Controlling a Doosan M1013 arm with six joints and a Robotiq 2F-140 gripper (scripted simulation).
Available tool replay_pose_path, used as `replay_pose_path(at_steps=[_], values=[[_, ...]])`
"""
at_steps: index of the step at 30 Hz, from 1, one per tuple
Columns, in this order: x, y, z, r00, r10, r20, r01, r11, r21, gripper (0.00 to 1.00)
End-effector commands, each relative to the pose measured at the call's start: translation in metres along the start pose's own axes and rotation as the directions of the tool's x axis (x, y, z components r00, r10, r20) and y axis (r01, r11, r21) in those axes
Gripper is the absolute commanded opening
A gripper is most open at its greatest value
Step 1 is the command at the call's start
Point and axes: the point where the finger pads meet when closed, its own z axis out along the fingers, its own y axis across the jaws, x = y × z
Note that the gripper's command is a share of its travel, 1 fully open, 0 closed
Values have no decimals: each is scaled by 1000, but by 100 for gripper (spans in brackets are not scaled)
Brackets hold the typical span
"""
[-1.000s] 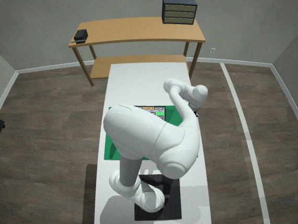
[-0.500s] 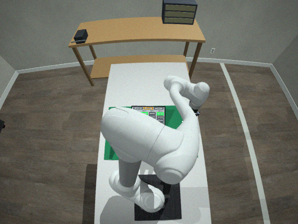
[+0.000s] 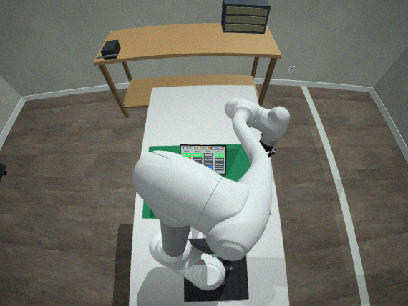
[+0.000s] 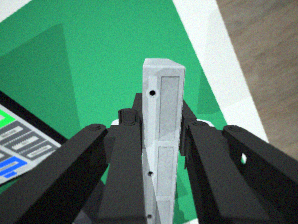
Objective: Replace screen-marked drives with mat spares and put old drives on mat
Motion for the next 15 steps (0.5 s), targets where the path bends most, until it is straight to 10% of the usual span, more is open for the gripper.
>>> replay_pose_path(at_steps=[1, 15], values=[[0, 0, -11, 1000, 0, -1, 0, 1000, 0, 10], [0, 0, -50, 1000, 0, -1, 0, 1000, 0, 10]])
